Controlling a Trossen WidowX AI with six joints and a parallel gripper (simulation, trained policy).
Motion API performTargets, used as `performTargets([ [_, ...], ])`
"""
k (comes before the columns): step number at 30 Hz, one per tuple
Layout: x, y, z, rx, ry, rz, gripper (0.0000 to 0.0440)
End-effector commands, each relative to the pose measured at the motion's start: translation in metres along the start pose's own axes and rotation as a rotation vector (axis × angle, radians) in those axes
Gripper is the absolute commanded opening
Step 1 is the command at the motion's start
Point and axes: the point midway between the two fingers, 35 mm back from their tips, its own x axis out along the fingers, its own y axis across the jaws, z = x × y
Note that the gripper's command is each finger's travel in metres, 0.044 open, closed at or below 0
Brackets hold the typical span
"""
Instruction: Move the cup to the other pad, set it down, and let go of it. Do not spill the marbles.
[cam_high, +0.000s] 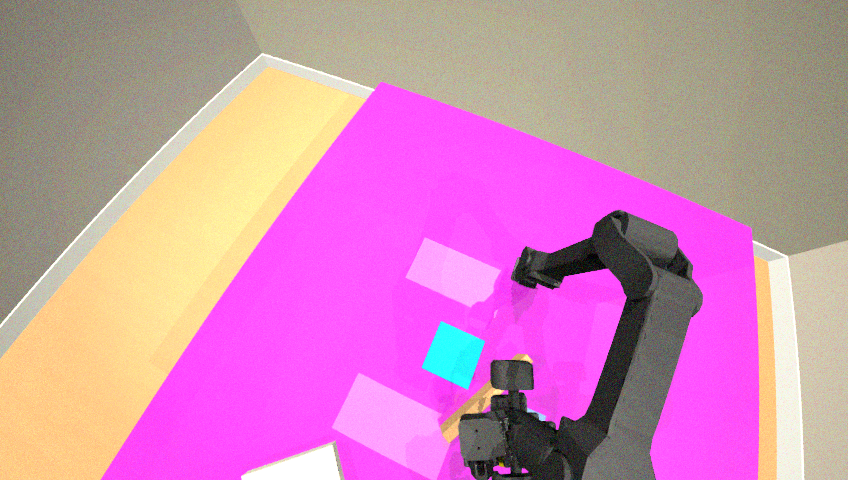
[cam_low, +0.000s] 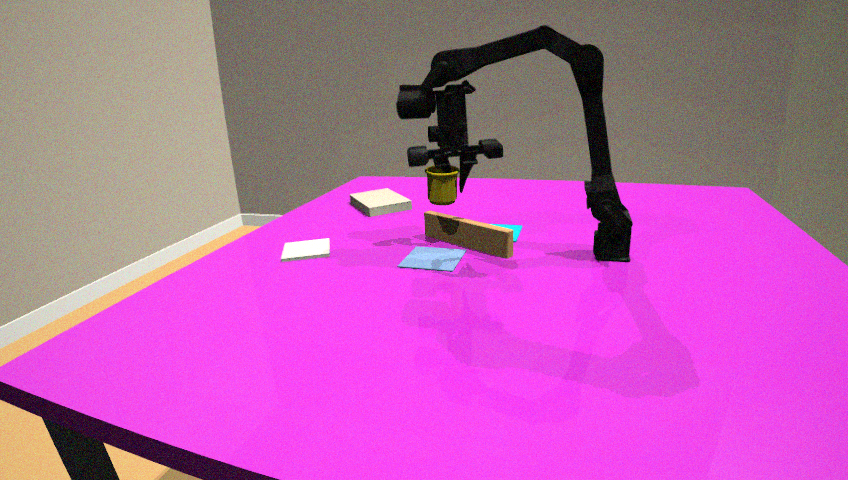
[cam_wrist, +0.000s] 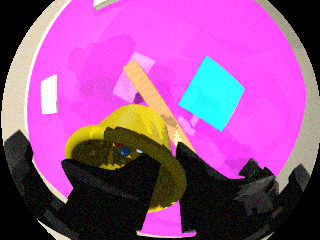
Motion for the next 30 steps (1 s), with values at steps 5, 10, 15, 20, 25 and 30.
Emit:
performTargets([
  [5, -0.001, -0.009, 0.017, 0.054, -0.019, 0.027, 0.0],
  [10, 0.001, -0.016, 0.028, 0.089, -0.029, 0.043, 0.0],
  [15, 0.005, -0.023, 0.037, 0.121, -0.038, 0.055, 0.0],
  [20, 0.01, -0.031, 0.045, 0.152, -0.046, 0.065, 0.0],
  [25, 0.016, -0.039, 0.052, 0.18, -0.052, 0.072, 0.0],
  [30, 0.024, -0.047, 0.057, 0.205, -0.057, 0.077, 0.0],
])
